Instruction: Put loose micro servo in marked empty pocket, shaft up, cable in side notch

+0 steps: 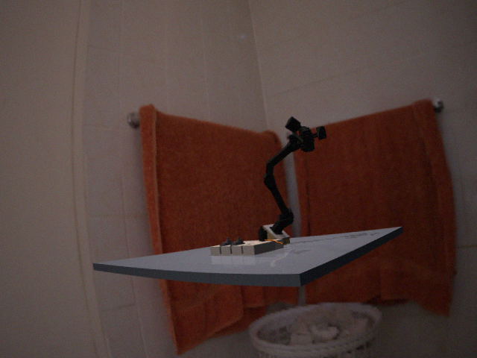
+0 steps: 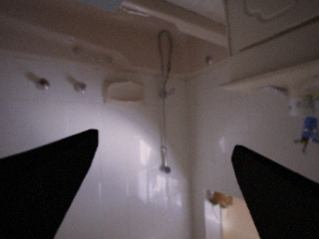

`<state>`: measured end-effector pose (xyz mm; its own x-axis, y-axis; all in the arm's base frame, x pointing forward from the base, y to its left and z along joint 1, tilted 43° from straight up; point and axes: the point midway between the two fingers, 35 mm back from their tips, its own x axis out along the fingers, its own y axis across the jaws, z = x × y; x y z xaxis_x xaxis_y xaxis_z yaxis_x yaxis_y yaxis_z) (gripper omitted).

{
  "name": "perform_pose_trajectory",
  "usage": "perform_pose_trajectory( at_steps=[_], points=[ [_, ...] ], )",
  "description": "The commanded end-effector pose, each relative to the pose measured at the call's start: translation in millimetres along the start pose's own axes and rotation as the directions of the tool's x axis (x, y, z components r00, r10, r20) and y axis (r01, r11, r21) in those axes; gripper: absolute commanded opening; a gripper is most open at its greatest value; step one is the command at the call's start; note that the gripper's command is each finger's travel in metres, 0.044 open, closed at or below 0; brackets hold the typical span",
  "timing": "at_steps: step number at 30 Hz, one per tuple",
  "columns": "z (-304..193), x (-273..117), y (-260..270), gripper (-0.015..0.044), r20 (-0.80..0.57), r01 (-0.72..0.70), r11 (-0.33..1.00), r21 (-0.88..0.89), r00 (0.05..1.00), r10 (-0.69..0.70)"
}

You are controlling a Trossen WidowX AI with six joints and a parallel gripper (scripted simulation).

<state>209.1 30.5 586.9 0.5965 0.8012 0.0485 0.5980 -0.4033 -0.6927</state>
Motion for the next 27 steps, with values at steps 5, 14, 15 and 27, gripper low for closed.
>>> perform_pose_trajectory(
  at_steps=[5,14,15,27],
  points=[
    [1.6,-2.9,-8.0,0.044,-0.028,0.004,0.998,-0.069,1.0,-0.006],
    [3.8,-14.3,-29.1,0.044,-0.127,-0.03,0.949,-0.315,0.992,-0.011],
    [4.2,-15.0,-32.2,0.044,-0.139,-0.028,0.943,-0.332,0.99,-0.02],
    [14.2,-23.7,-60.8,0.044,-0.242,-0.118,0.777,-0.619,0.969,-0.046]
  ],
)
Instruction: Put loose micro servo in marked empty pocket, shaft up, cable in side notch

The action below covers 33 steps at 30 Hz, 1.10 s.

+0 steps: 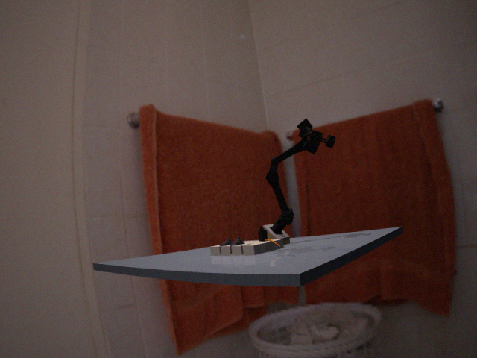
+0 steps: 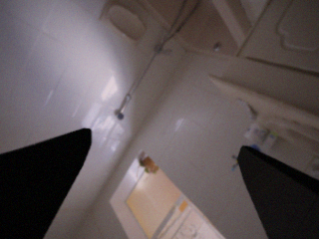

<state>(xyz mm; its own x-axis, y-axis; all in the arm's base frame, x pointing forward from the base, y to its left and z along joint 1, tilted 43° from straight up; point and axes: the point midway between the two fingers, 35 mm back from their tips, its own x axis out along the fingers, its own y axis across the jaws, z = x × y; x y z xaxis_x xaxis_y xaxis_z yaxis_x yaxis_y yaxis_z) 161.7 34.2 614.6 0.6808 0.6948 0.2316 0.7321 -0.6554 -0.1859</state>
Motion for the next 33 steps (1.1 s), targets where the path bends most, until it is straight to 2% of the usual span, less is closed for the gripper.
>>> perform_pose_trajectory(
  at_steps=[1,13,22,33],
  points=[
    [-0.8,-1.4,-15.9,0.044,-0.028,-0.006,0.993,-0.117,1.0,0.003],
    [1.2,-3.4,-50.2,0.044,-0.095,-0.07,0.869,-0.49,0.995,0.026],
    [6.6,-0.2,-68.8,0.044,-0.121,-0.106,0.743,-0.661,0.992,0.034],
    [23.0,11.5,-96.1,0.044,-0.131,-0.132,0.447,-0.885,0.991,0.035]
  ],
)
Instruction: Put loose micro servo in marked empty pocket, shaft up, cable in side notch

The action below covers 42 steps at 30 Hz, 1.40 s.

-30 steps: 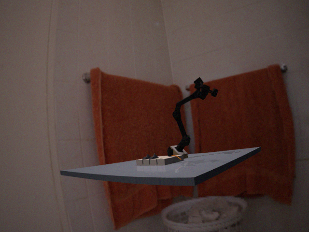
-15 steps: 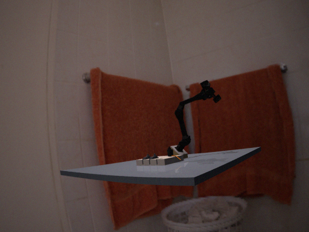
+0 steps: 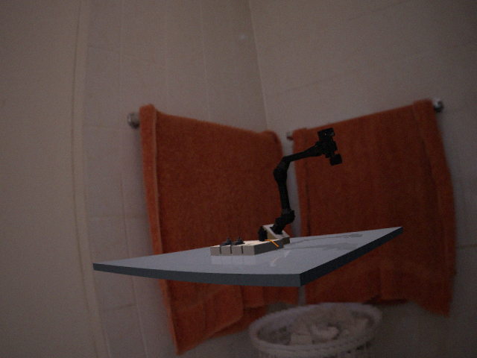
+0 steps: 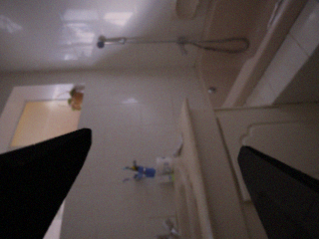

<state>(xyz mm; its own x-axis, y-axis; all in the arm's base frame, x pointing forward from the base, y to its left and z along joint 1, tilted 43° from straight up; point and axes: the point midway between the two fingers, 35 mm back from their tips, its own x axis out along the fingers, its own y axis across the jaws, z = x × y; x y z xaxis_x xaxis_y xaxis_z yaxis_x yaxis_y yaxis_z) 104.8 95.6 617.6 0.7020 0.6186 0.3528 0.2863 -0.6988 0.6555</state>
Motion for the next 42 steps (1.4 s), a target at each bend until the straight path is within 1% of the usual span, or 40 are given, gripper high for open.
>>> perform_pose_trajectory(
  at_steps=[1,7,13,21,25,28,31,35,42],
  points=[
    [-7.0,6.1,-18.9,0.044,-0.003,0.012,0.989,-0.148,1.0,-0.012],
    [-9.1,13.6,-38.1,0.044,0.006,0.022,0.938,-0.345,1.0,-0.022],
    [-7.4,19.7,-48.1,0.044,0.022,0.026,0.893,-0.449,1.0,-0.018],
    [-1.2,32.3,-72.5,0.044,0.049,0.065,0.744,-0.665,0.998,-0.044],
    [4.2,39.8,-86.5,0.044,0.07,0.094,0.647,-0.757,0.996,-0.064],
    [6.3,42.3,-89.9,0.044,0.076,0.1,0.631,-0.769,0.995,-0.065],
    [9.9,46.1,-96.5,0.044,0.088,0.115,0.585,-0.803,0.993,-0.075],
    [18.4,53.6,-109.8,0.044,0.115,0.148,0.477,-0.867,0.989,-0.097],
    [37.1,65.6,-128.0,0.044,0.173,0.205,0.313,-0.928,0.977,-0.125]
  ],
)
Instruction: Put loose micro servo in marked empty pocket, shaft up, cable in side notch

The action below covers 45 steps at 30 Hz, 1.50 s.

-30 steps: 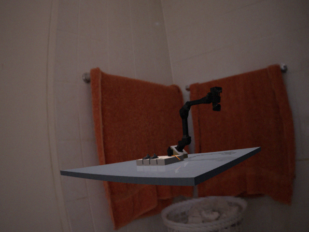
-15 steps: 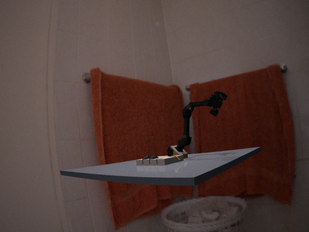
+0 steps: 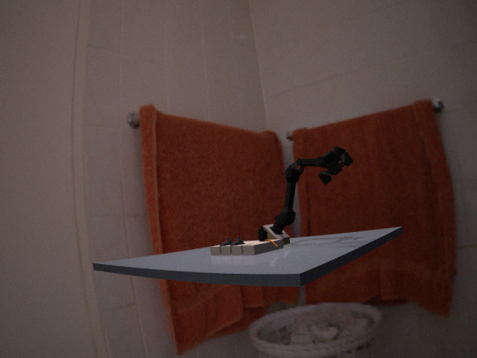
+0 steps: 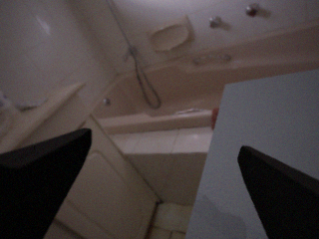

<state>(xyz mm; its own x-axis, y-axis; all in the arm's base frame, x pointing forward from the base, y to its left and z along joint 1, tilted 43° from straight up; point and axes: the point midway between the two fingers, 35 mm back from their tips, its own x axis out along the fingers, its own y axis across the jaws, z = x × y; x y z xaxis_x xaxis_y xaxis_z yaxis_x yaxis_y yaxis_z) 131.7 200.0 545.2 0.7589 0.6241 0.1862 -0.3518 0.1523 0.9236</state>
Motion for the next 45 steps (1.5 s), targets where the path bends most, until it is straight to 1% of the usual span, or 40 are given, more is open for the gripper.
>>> perform_pose_trajectory(
  at_steps=[1,9,14,20,27,36,45],
  points=[
    [-11.4,12.9,-16.6,0.044,-0.016,0.047,0.992,-0.121,0.999,-0.049],
    [-19.6,34.7,-53.9,0.044,-0.022,0.141,0.922,-0.362,0.987,-0.159],
    [-18.9,42.6,-70.3,0.044,-0.012,0.181,0.882,-0.435,0.978,-0.206],
    [-22.0,54.8,-103.4,0.044,-0.025,0.229,0.776,-0.588,0.953,-0.3],
    [-19.1,66.6,-148.3,0.044,-0.03,0.266,0.616,-0.741,0.904,-0.426],
    [-10.4,71.7,-211.2,0.044,-0.044,0.242,0.395,-0.886,0.805,-0.592],
    [4.1,62.6,-279.6,0.044,-0.078,0.132,0.215,-0.968,0.652,-0.754]
  ],
)
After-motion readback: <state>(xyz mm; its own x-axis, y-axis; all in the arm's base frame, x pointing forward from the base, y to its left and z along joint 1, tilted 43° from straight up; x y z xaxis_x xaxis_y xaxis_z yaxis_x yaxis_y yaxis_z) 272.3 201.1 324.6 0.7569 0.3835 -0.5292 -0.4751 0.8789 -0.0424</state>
